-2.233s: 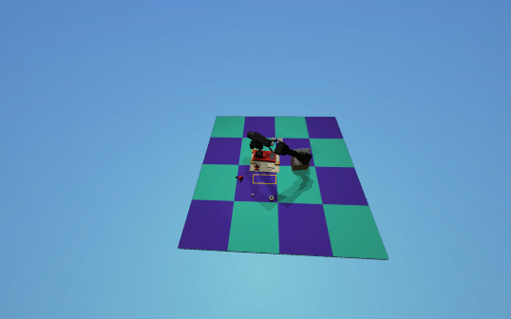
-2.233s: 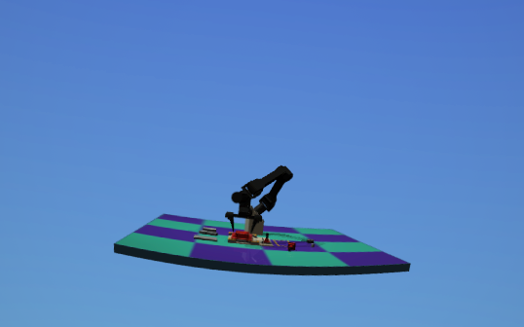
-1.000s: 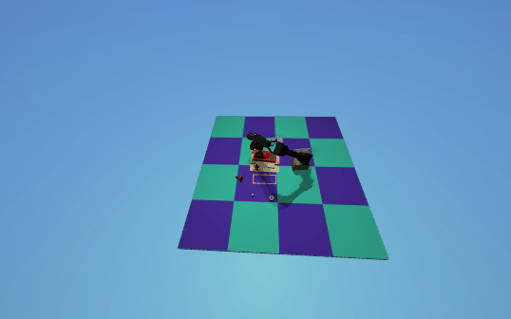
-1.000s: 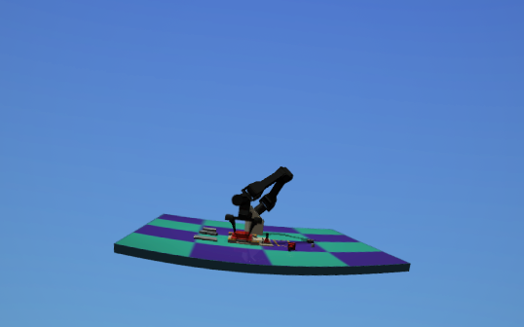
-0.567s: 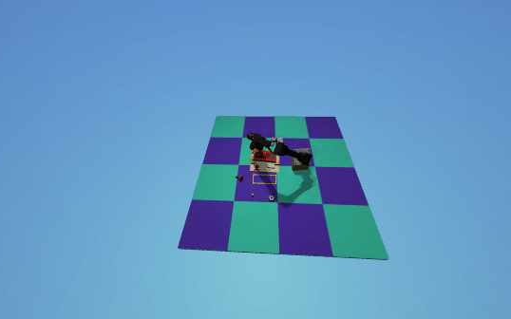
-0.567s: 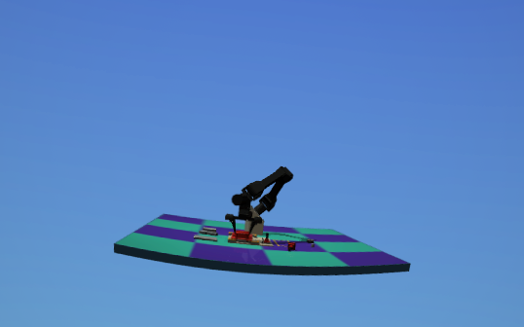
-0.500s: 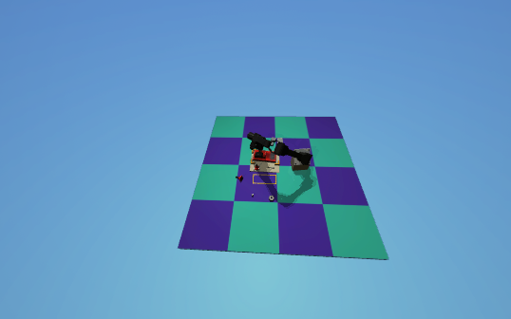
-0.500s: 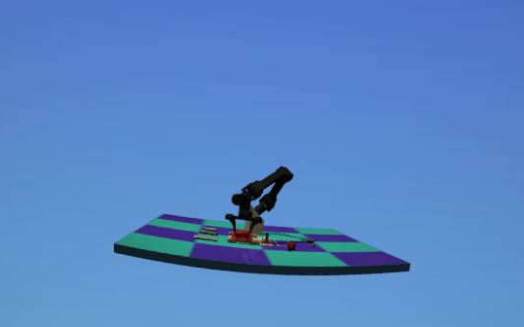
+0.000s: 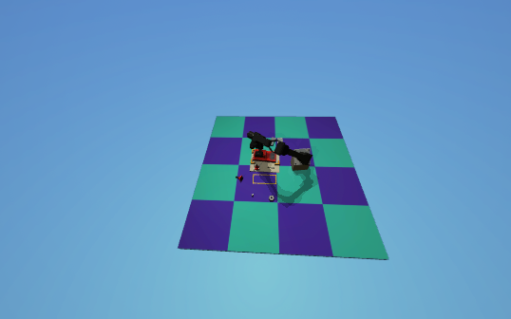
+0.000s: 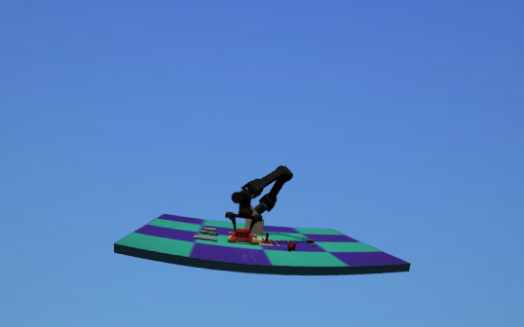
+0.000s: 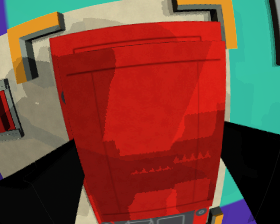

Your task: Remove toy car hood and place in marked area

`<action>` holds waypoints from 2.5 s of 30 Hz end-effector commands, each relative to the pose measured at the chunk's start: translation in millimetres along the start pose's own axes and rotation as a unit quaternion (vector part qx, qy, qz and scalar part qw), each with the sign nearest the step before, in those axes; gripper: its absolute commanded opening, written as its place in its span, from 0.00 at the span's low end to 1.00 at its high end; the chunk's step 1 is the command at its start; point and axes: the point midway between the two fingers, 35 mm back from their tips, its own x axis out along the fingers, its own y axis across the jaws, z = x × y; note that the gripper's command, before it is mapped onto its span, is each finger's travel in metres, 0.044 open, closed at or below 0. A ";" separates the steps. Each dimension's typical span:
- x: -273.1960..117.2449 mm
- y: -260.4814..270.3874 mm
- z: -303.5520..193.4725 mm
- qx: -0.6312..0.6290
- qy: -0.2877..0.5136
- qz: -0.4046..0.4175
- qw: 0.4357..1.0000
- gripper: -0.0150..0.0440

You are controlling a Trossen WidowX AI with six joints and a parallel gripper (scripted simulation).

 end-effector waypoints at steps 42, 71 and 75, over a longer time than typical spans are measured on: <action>-59.1 53.4 0.4 0.003 -0.002 -0.007 1.000 0.25; -61.3 195.0 -41.7 0.001 -0.002 -0.003 1.000 0.25; -60.6 211.8 -52.2 0.001 0.000 0.000 1.000 0.25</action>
